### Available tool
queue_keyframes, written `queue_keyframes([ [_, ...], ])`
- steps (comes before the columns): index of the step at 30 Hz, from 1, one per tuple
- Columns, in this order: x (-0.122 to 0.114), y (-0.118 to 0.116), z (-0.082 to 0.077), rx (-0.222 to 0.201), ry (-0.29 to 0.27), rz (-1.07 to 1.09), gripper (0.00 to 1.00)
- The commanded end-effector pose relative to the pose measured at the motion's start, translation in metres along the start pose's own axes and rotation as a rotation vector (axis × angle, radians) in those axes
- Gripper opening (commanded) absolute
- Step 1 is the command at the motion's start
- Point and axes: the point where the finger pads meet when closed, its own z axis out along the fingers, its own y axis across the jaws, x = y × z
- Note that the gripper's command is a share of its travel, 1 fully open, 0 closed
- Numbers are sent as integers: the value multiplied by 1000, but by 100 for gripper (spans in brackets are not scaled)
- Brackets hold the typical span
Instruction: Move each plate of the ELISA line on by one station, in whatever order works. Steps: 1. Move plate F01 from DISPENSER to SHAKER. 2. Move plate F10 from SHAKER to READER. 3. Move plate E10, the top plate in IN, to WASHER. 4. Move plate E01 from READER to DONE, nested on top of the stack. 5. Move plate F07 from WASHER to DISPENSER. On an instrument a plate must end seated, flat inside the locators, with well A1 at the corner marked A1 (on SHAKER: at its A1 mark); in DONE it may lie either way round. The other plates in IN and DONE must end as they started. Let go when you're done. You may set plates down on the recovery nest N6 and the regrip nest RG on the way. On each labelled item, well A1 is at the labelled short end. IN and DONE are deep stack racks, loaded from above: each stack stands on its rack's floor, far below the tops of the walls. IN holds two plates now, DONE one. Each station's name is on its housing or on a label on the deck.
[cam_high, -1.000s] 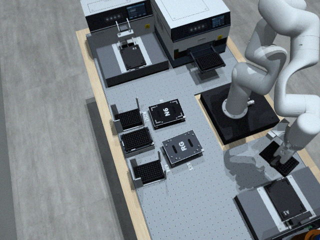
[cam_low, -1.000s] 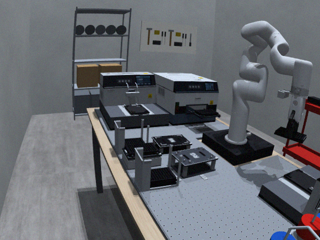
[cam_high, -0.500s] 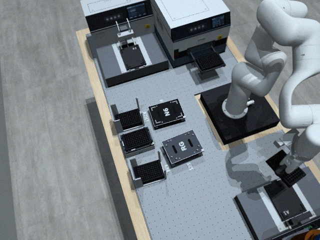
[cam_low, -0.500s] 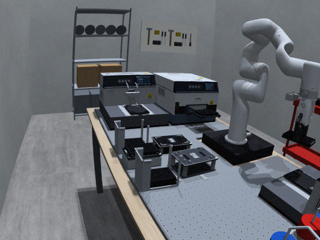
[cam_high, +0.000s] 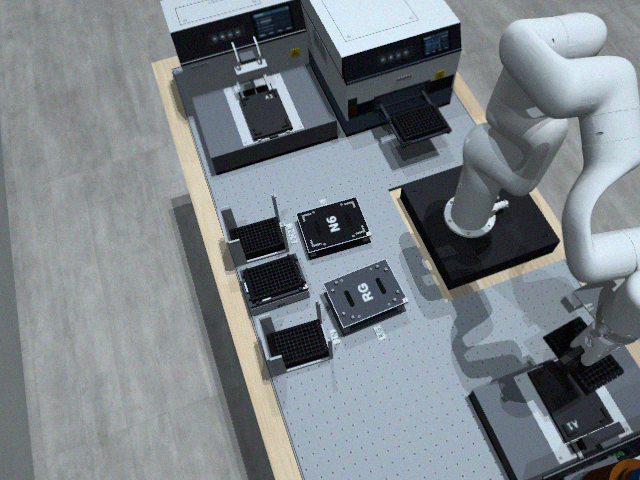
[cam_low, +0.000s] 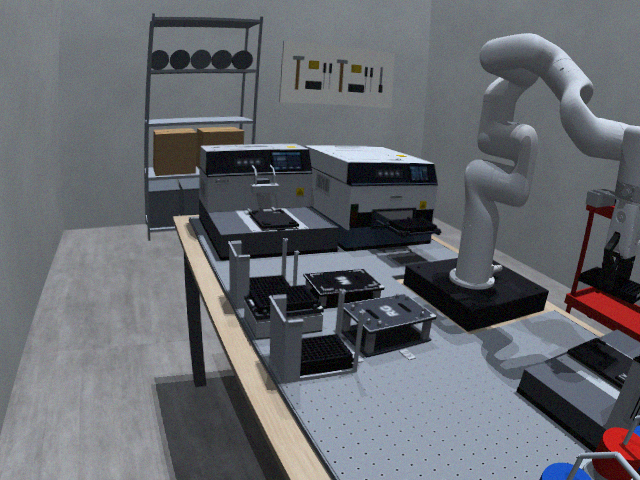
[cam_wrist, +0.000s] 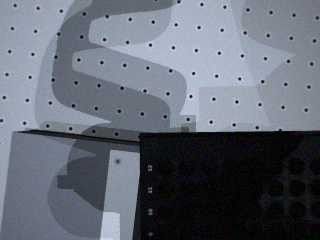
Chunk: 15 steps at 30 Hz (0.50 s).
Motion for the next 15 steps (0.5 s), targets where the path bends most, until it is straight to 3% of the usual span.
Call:
queue_keyframes([
  [1,-17,-2,0,4,11,56,0],
  [15,-49,-6,1,5,10,127,0],
])
